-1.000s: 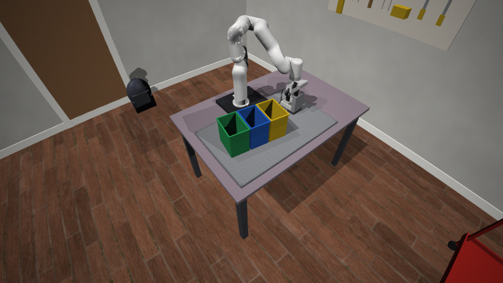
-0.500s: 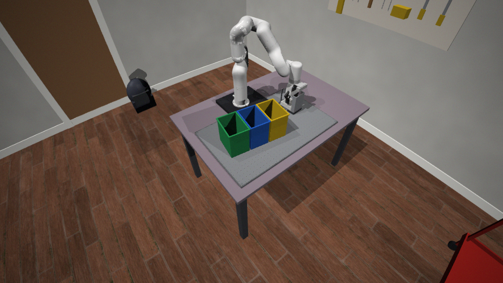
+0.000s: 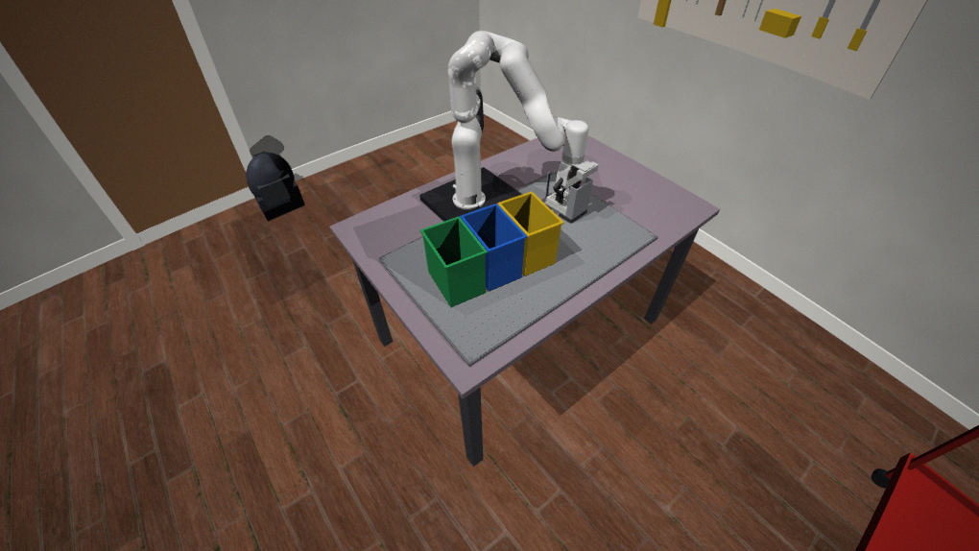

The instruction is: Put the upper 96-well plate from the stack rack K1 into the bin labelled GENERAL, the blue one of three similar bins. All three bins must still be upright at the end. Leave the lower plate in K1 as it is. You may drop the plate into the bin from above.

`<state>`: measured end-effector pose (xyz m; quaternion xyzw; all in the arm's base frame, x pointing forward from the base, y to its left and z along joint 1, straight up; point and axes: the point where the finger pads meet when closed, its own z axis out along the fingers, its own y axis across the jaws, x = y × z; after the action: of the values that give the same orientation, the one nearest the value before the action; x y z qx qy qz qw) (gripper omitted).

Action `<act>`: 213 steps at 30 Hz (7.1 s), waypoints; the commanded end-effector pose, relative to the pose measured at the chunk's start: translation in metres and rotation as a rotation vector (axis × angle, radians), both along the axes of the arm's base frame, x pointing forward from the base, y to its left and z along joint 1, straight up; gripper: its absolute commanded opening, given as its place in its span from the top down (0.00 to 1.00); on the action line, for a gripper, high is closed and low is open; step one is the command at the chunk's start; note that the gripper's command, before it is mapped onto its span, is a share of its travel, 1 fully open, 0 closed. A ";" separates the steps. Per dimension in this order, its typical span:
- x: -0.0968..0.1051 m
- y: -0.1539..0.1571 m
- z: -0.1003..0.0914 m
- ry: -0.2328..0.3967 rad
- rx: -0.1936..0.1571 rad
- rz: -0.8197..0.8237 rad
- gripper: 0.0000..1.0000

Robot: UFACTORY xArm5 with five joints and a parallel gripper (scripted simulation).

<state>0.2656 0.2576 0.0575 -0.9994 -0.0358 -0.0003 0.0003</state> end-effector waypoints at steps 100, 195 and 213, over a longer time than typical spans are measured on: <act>0.001 0.001 -0.018 -0.002 0.002 0.000 1.00; 0.001 0.001 0.077 -0.002 0.002 0.000 1.00; 0.001 0.000 0.104 -0.002 0.002 0.000 1.00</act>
<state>0.2656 0.2572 0.1520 -0.9994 -0.0358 -0.0001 0.0000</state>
